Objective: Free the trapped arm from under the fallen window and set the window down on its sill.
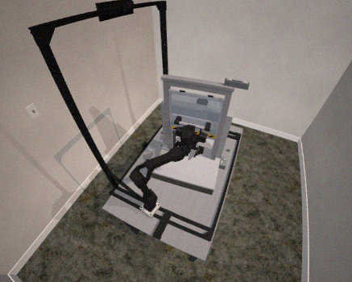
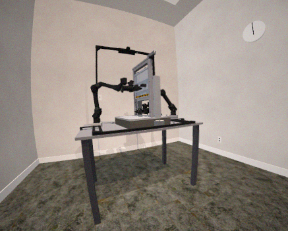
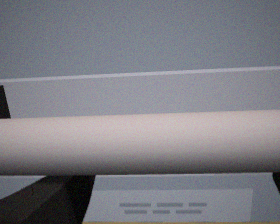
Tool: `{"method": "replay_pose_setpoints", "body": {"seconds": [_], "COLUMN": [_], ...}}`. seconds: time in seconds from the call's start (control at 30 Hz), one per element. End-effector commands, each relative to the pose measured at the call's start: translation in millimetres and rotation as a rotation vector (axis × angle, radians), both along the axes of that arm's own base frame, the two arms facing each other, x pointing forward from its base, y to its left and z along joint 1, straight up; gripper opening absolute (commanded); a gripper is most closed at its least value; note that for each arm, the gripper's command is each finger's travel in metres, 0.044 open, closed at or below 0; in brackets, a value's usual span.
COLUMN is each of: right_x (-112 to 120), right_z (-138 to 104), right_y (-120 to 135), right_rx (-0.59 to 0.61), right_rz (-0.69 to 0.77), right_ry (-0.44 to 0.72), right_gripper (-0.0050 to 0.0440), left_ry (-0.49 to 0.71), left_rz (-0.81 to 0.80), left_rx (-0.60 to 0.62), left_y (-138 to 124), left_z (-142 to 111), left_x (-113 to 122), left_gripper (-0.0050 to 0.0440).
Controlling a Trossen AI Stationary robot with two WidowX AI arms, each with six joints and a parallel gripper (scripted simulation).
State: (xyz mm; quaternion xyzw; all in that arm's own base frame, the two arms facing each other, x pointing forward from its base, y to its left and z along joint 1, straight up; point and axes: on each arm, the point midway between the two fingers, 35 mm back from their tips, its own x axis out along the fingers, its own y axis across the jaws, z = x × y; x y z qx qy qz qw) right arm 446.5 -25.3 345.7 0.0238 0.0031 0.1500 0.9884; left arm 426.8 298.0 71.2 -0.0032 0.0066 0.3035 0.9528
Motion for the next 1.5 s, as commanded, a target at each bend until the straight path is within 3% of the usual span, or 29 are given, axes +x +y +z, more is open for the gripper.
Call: {"method": "replay_pose_setpoints", "body": {"seconds": [0.0,0.1,0.43,0.73,1.07,1.3,1.47], "right_x": [-14,-14,-14,-14,-14,-14,-14], "right_z": [48,48,48,48,48,48,48], "right_y": [-4,-4,-4,-4,-4,-4,-4], "right_rx": [-0.013,-0.013,-0.013,-0.013,-0.013,-0.013,-0.013], "right_rz": [-0.018,-0.018,-0.018,-0.018,-0.018,-0.018,-0.018], "right_ry": [-0.122,-0.122,-0.122,-0.122,-0.122,-0.122,-0.122], "right_gripper": [0.04,0.04,0.04,0.04,0.04,0.04,0.04], "left_ry": [-0.011,-0.011,-0.011,-0.009,-0.009,-0.013,-0.065], "left_rz": [-0.001,-0.001,-0.001,-0.001,-0.001,-0.001,-0.001], "left_rx": [0.01,0.01,0.01,0.01,0.01,0.012,0.05], "left_y": [-2,-4,-35,-38,-74,-77,-83], "left_z": [7,8,19,20,41,44,71], "left_x": [-2,-5,-49,-54,-104,-108,-116], "left_gripper": [0.04,0.04,0.04,0.04,0.04,0.04,0.04]}}
